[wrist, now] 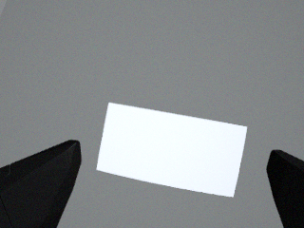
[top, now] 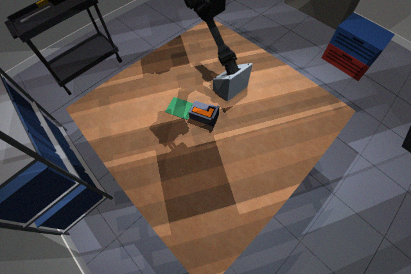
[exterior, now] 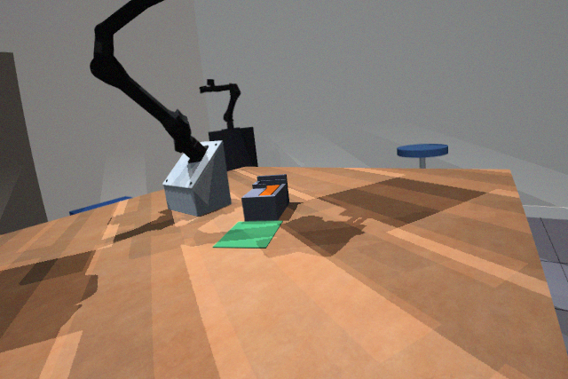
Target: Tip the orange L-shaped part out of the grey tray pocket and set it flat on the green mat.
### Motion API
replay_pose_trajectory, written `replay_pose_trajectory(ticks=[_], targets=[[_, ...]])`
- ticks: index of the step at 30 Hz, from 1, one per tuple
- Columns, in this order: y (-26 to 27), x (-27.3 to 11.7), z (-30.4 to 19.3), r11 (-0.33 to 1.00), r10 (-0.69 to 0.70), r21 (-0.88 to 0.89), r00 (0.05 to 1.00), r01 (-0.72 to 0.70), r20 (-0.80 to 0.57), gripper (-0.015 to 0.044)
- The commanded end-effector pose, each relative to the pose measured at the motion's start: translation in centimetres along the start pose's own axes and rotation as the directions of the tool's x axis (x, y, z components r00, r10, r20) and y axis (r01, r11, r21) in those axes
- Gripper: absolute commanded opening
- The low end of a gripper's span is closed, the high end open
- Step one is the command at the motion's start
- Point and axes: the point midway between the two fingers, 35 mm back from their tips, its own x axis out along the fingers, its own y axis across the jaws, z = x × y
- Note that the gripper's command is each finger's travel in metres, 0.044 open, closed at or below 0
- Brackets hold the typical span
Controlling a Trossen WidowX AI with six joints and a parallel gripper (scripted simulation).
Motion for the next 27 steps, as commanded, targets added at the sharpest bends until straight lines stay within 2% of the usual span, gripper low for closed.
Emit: replay_pose_trajectory(ticks=[1,5,8,9,13,18,23,27], targets=[[0.5,-0.1,-0.5,1.0,0.008,0.028,1.0,-0.008,-0.019,0.0374],[6.2,-2.2,-5.0,0.951,0.13,0.302,0.968,-0.061,-0.214,0.0269],[9.3,-3.6,-7.0,0.902,0.203,0.429,0.93,-0.056,-0.305,0.019],[10.5,-4.4,-7.7,0.881,0.234,0.471,0.913,-0.053,-0.335,0.018],[15.7,-7.9,-10.3,0.774,0.368,0.633,0.805,0.012,-0.465,0.018],[22.2,-13.3,-12.2,0.622,0.548,0.769,0.618,0.149,-0.563,0.018],[27.9,-19.5,-12.4,0.506,0.703,0.806,0.395,0.307,-0.591,0.018],[31.9,-24.9,-11.5,0.441,0.804,0.78,0.192,0.444,-0.563,0.018]])
